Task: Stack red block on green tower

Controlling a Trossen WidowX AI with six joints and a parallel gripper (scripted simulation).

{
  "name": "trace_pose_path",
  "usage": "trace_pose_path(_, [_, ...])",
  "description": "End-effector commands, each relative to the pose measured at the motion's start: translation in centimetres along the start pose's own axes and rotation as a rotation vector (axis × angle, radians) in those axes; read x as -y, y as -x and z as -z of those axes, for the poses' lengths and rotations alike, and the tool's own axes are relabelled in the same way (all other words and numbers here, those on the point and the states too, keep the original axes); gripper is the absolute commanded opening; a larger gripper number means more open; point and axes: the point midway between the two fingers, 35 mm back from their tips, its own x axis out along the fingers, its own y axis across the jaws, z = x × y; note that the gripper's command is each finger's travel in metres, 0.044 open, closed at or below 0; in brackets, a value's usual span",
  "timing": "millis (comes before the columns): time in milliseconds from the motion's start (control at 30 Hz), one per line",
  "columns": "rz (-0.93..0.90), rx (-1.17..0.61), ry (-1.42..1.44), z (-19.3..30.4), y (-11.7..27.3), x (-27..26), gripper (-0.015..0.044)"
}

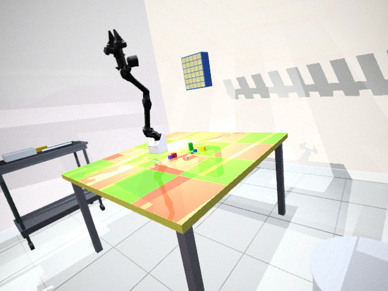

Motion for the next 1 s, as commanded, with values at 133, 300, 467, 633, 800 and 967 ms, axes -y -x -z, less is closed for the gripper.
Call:
trace_pose_path(133, [-0.103, 0.118, -0.112, -4.6, 0.6, -4.4, 0.0440])
trace_pose_path(300, [-0.219, 0.252, -0.241, -10.1, 2.2, -8.5, 0.0440])
trace_pose_path(467, [-0.311, 0.415, -0.399, -16.2, 5.2, -10.8, 0.0440])
trace_pose_path(633, [-0.454, 0.580, -0.554, -23.2, 9.5, -12.7, 0.0440])
trace_pose_path(800, [-0.572, 0.702, -0.752, -28.2, 13.6, -12.7, 0.0440])
trace_pose_path(967, [-0.648, 0.788, -0.863, -31.3, 16.6, -12.0, 0.0440])
